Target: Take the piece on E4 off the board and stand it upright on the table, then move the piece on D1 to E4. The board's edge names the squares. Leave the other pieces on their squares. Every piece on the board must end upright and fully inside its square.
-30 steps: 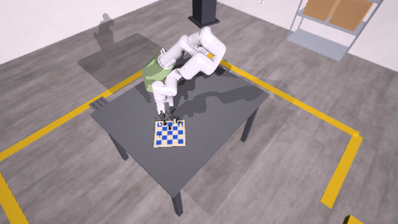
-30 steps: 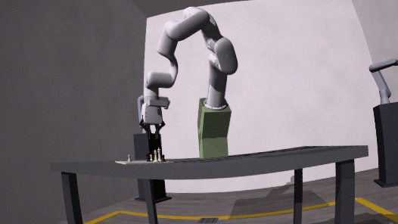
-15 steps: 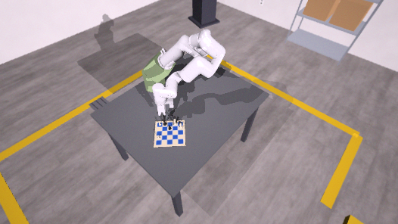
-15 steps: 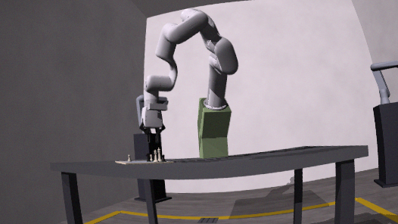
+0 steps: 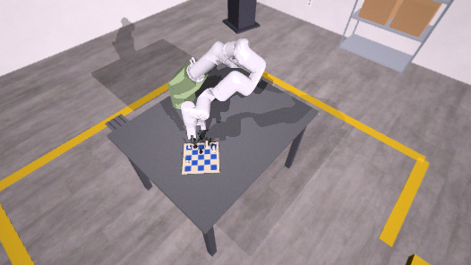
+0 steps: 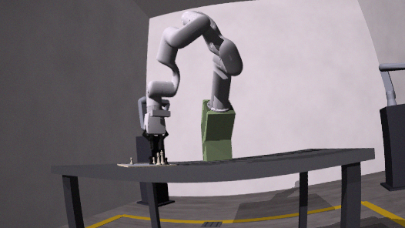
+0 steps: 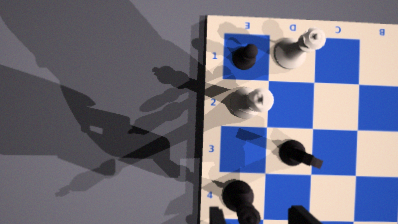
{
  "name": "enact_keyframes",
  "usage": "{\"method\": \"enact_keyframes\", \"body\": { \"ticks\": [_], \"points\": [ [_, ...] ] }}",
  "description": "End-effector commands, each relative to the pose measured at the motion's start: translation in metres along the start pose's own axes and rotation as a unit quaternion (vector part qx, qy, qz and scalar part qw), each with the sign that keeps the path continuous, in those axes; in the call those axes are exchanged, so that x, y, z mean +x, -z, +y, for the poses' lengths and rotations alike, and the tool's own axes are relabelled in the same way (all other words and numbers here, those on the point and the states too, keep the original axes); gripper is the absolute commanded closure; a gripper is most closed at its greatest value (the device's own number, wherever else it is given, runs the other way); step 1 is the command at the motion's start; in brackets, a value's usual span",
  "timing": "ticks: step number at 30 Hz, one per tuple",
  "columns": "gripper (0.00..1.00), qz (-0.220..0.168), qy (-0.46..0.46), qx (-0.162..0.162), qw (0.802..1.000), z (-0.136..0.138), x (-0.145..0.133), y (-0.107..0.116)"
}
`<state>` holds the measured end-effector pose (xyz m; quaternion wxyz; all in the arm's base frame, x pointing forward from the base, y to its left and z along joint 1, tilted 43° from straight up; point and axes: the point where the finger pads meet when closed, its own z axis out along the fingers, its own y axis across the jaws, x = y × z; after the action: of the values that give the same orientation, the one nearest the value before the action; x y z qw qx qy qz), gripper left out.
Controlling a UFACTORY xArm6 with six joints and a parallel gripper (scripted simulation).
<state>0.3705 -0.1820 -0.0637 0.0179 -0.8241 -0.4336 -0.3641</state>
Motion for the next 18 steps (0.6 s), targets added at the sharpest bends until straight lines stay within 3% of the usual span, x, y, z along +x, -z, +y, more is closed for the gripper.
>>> {"method": "enact_keyframes", "body": {
  "ticks": [1, 18],
  "points": [
    [0.57, 0.000, 0.000, -0.001, 1.000, 0.0011, -0.0004, -0.0033],
    [0.57, 0.000, 0.000, -0.001, 1.000, 0.0011, -0.0004, -0.0082]
  ]
}}
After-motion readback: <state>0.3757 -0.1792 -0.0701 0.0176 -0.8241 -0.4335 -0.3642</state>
